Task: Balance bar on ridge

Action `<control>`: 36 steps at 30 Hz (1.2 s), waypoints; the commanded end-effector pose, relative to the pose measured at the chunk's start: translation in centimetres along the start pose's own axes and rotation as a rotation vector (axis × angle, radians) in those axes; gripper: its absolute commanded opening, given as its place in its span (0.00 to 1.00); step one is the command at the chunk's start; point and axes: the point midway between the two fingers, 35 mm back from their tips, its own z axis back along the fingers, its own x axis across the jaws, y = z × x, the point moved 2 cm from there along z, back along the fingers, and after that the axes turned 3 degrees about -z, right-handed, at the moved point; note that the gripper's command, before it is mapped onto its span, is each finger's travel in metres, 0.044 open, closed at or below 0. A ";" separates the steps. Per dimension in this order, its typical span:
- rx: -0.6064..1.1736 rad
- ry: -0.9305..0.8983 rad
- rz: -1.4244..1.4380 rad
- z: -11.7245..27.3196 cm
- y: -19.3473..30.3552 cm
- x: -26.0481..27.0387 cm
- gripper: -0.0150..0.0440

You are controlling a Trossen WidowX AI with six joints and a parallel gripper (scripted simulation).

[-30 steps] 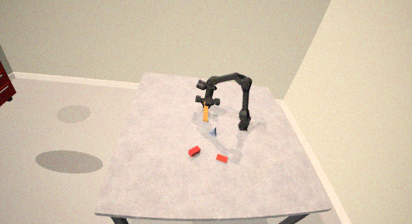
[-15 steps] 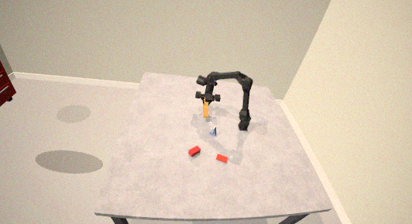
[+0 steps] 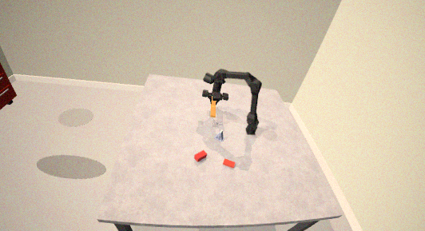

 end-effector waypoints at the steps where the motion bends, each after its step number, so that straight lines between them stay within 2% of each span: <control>1: 0.007 0.008 0.003 1.5 0.0 0.1 0.25; 15: 0.008 0.007 0.015 4.2 -0.5 0.5 0.25; 36: 0.003 0.007 0.393 4.4 -8.7 0.5 0.25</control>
